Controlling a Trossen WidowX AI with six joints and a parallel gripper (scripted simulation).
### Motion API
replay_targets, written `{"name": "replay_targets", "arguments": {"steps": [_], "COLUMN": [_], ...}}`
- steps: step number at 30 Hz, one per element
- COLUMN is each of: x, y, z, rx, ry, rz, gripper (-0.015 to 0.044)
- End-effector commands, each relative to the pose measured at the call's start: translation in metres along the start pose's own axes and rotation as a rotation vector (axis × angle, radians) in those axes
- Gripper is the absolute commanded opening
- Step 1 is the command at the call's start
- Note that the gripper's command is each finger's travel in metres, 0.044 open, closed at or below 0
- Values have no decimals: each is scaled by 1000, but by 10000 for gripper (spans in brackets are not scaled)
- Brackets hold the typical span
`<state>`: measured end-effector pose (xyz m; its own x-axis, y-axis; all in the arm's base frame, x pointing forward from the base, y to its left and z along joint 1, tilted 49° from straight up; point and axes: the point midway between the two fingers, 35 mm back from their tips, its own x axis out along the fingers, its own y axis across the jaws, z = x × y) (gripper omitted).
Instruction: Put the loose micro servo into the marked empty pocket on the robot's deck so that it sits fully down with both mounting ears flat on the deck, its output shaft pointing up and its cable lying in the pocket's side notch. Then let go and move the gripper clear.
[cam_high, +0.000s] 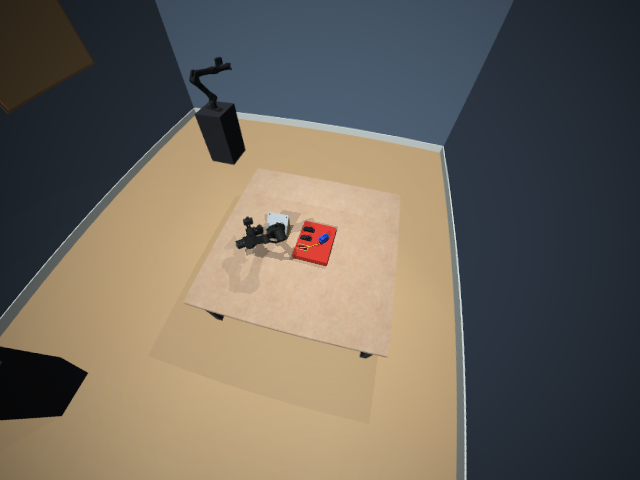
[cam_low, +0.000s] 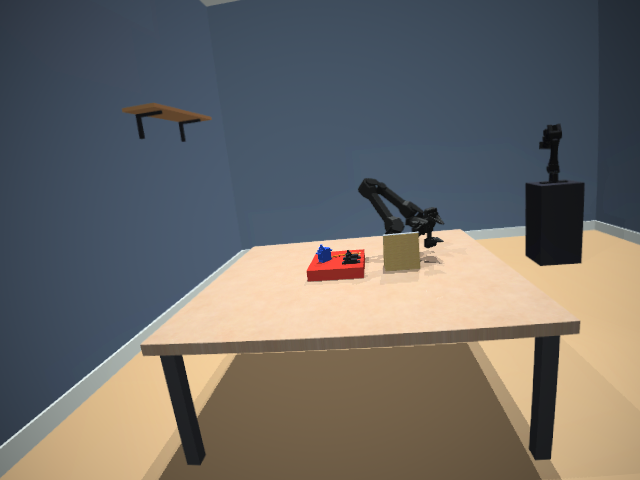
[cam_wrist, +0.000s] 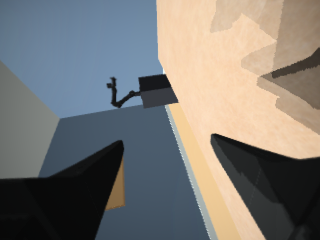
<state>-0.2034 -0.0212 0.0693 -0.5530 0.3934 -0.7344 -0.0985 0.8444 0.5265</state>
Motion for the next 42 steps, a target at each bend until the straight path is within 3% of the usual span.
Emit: {"name": "replay_targets", "arguments": {"steps": [1,16,42], "x": [0,-24,-109], "y": [0,-23,-81], "z": [0,-28,-77], "rx": [1,133,475], "ry": [1,108,263], "rz": [-1,-104,-474], "gripper": [426,440,440]}}
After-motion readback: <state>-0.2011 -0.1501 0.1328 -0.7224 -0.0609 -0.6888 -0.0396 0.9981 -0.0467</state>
